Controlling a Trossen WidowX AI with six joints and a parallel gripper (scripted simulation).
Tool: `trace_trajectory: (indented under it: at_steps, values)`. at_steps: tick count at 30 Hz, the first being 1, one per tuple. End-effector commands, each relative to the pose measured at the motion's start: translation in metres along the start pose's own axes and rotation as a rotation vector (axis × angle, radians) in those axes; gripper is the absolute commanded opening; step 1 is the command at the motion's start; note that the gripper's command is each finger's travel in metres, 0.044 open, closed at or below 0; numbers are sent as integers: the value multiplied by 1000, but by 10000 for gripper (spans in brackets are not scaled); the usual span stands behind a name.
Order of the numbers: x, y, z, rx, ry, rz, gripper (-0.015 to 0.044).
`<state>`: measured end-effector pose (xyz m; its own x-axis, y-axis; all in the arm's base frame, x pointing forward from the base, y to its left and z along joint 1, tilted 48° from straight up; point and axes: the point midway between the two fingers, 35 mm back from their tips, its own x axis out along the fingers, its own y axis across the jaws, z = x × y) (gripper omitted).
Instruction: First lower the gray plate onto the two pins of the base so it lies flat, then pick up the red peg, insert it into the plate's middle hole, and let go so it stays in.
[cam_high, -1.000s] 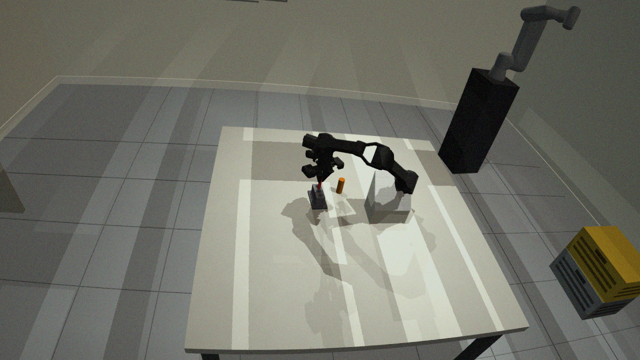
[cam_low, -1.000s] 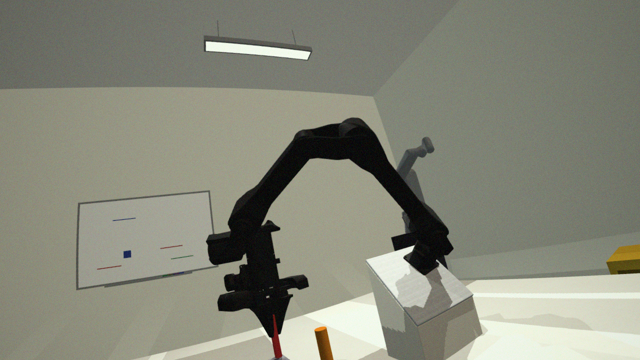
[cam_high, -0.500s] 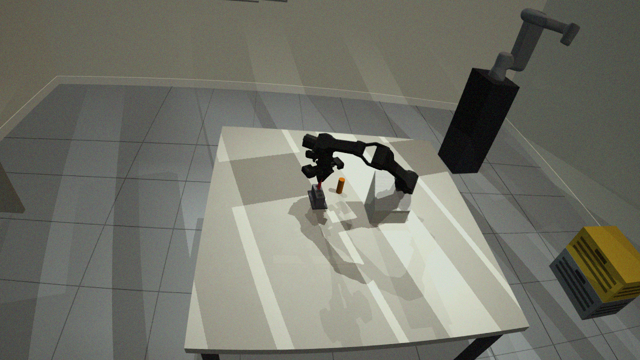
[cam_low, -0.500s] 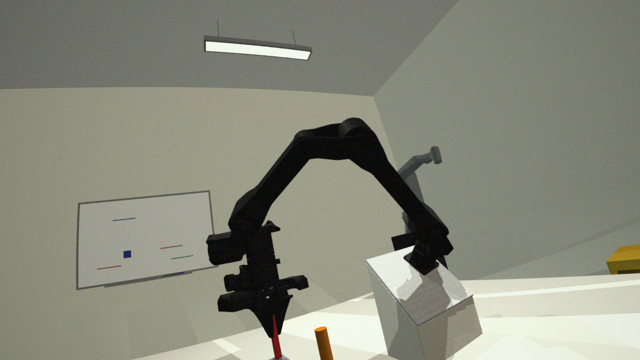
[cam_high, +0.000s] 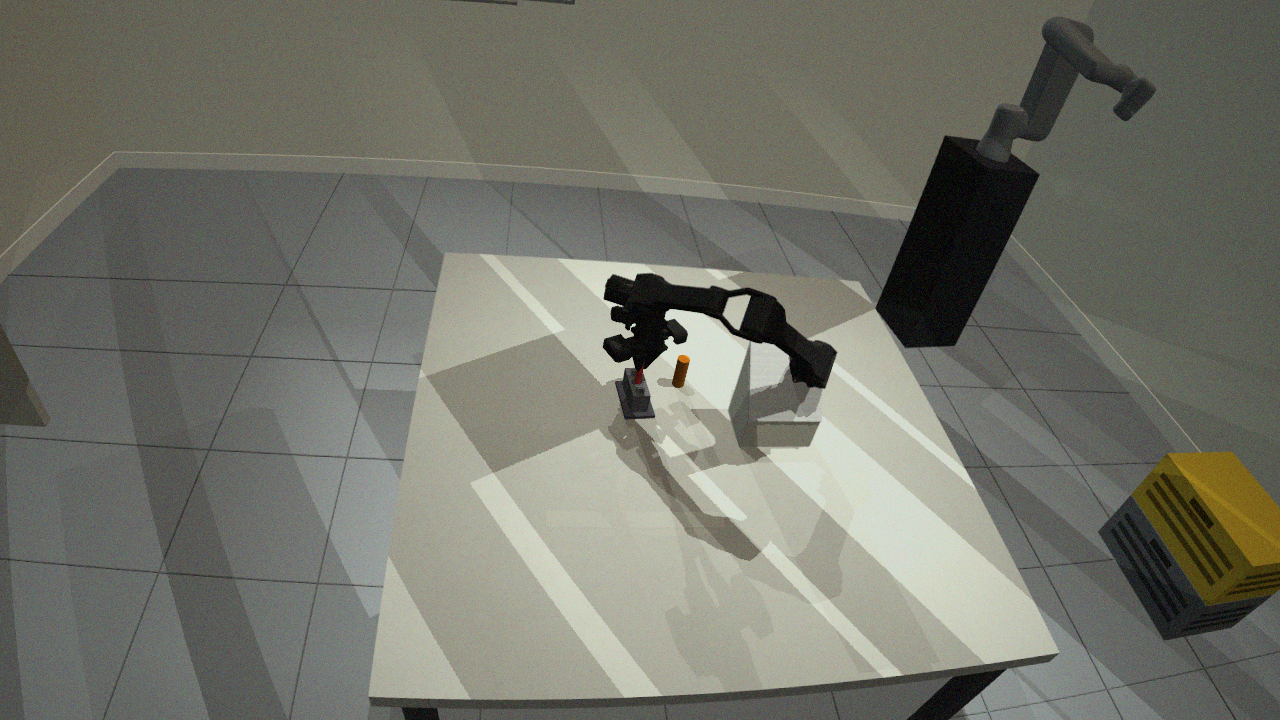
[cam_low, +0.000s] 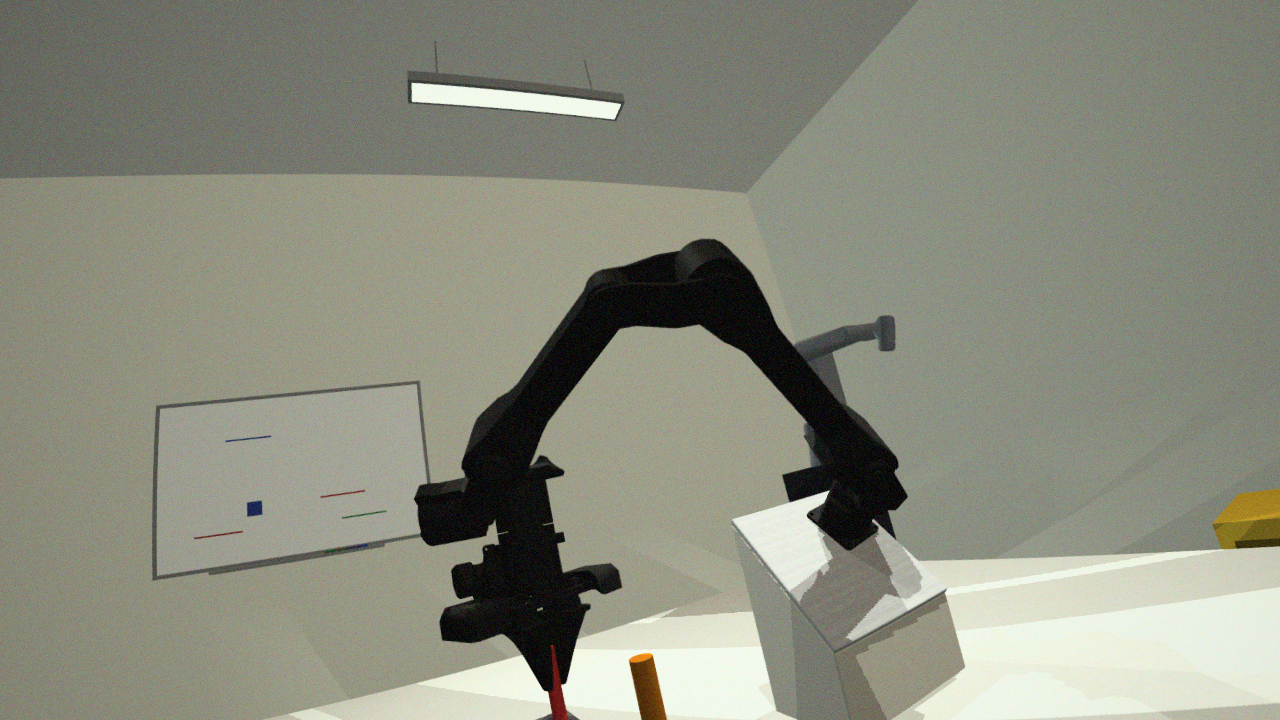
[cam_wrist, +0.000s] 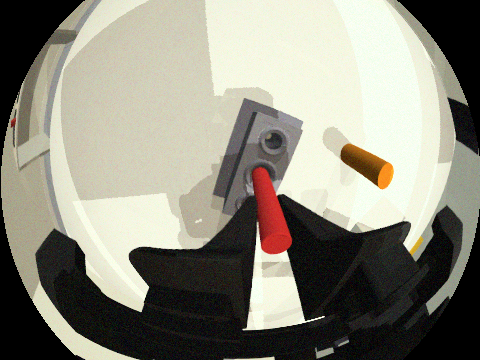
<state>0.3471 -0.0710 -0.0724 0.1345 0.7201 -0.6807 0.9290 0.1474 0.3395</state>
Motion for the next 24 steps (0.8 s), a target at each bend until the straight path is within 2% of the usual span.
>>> trace_trajectory:
  at_steps: [1, 24]
  values:
    - [0, 0, 0, 0, 0, 1, 0]
    - [2, 0, 0, -1, -1, 1, 0]
